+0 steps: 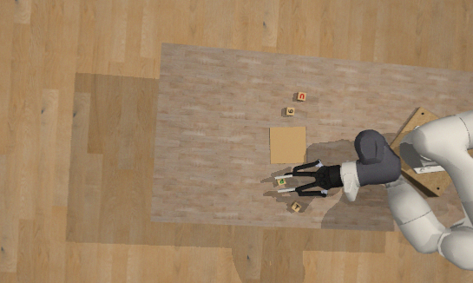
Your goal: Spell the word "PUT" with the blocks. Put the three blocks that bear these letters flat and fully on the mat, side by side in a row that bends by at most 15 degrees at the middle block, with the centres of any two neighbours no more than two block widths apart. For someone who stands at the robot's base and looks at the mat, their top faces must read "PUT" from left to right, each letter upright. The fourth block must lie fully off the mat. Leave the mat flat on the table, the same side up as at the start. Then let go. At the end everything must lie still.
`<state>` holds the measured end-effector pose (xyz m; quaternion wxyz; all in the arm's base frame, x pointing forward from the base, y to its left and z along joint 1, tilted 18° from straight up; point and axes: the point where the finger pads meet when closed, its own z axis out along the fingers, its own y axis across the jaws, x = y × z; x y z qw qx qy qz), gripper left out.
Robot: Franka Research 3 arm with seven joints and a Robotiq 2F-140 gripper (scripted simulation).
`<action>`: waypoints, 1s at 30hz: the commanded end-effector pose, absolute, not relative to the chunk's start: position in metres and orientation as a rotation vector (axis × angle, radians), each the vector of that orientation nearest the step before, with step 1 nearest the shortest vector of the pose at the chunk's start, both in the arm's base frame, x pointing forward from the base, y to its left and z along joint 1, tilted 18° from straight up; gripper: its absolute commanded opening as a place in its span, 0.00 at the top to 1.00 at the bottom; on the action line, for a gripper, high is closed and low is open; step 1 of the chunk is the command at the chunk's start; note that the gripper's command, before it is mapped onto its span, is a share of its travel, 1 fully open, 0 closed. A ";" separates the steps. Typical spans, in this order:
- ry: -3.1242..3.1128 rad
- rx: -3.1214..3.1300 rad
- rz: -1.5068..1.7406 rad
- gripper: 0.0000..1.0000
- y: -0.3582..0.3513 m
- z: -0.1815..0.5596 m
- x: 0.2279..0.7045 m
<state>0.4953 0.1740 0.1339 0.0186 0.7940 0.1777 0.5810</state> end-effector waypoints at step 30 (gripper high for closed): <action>0.293 2.536 1.477 0.72 0.232 0.215 0.568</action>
